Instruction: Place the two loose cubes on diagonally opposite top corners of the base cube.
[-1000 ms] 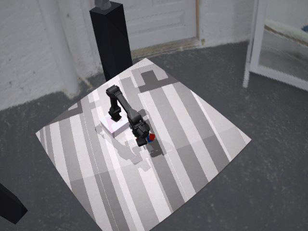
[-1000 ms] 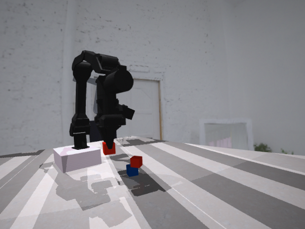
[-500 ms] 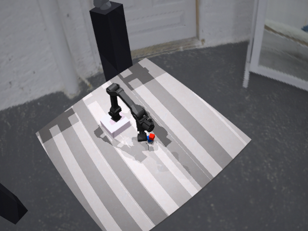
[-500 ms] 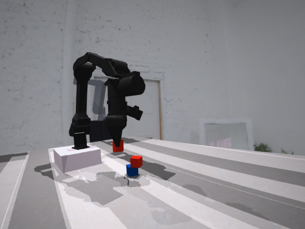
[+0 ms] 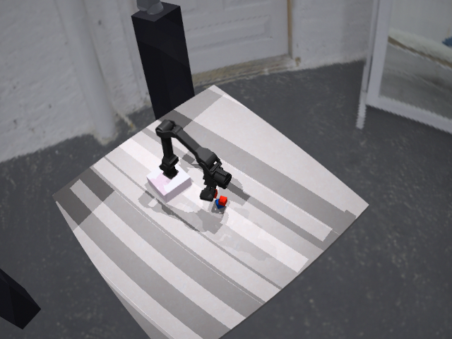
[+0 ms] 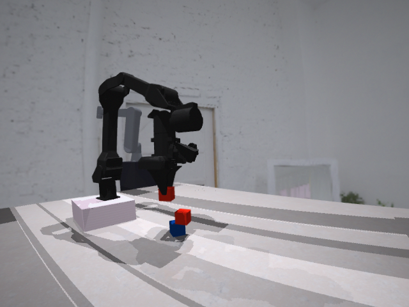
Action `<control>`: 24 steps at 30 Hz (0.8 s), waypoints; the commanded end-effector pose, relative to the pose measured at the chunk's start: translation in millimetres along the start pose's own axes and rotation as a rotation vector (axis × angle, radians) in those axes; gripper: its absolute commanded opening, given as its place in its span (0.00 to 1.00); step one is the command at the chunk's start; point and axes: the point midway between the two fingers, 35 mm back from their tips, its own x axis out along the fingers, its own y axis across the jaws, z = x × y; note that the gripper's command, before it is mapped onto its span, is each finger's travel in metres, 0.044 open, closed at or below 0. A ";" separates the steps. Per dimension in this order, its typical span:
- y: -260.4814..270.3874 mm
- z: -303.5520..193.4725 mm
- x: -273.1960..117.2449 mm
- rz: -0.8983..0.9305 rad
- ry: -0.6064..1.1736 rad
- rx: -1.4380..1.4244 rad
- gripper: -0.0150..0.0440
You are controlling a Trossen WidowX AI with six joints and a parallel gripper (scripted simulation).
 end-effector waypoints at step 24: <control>15.4 -0.7 31.6 -0.007 0.002 0.127 0.43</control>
